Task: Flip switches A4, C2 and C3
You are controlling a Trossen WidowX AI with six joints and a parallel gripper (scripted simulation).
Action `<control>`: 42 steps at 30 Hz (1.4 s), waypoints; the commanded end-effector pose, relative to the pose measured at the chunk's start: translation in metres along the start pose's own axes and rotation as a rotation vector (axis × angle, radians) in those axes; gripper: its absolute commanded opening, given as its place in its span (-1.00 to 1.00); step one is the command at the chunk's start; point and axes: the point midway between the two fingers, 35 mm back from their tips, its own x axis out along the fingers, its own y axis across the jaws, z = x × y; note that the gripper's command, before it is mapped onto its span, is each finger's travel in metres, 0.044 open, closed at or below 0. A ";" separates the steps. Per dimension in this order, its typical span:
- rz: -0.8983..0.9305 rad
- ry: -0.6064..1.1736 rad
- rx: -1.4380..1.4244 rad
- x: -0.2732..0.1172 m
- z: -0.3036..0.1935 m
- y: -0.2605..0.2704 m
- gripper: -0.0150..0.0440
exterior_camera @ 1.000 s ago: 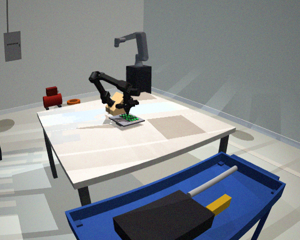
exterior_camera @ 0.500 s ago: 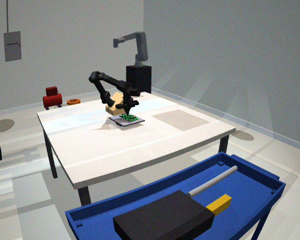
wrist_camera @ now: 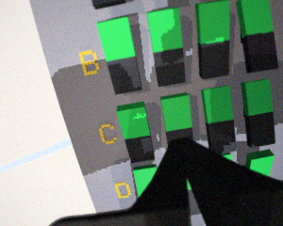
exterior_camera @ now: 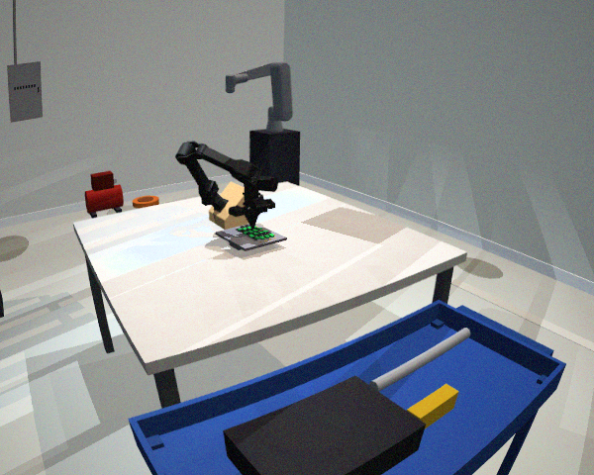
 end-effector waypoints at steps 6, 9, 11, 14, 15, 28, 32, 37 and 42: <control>0.000 0.001 0.000 -0.001 0.000 0.000 -0.49; 0.002 0.011 -0.003 -0.031 0.003 0.001 -0.49; 0.000 0.021 -0.005 -0.055 0.003 0.001 -0.49; -0.002 0.024 -0.005 -0.064 0.003 0.000 -0.49; -0.002 0.024 -0.005 -0.064 0.003 0.000 -0.49; -0.005 -0.002 -0.005 -0.029 0.001 -0.022 -0.49; -0.005 -0.002 -0.005 -0.028 0.001 -0.022 -0.49; -0.006 -0.002 -0.005 -0.018 0.001 -0.022 -0.49; -0.006 -0.002 -0.005 -0.012 0.001 -0.022 -0.49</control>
